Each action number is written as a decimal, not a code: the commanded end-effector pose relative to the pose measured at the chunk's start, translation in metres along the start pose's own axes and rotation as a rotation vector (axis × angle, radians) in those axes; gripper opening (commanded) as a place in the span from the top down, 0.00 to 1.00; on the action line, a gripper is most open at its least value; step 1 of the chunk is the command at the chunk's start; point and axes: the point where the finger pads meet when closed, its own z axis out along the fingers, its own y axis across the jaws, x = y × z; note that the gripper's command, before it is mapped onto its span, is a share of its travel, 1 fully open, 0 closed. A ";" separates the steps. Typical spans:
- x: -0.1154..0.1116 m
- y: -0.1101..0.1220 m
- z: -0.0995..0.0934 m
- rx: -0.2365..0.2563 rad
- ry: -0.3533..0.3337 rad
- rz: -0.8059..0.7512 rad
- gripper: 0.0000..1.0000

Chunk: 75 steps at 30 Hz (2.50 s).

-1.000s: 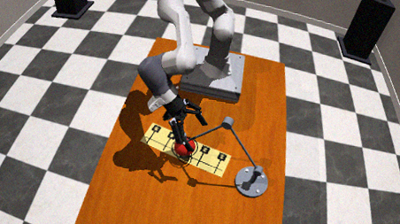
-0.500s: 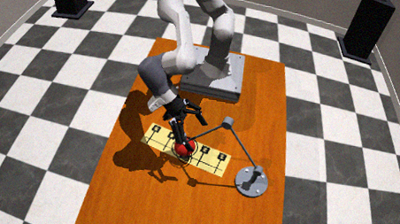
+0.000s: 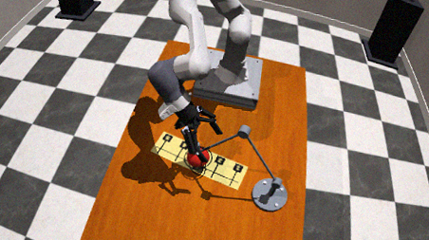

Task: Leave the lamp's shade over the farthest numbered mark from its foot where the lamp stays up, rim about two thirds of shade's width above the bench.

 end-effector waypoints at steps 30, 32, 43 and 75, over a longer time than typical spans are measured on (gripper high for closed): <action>0.001 -0.003 -0.111 0.018 0.003 0.004 0.00; 0.001 -0.004 -0.119 0.022 0.003 0.004 0.00; 0.002 -0.008 -0.126 0.034 0.005 0.006 0.00; 0.003 -0.011 -0.125 0.041 0.005 0.007 0.00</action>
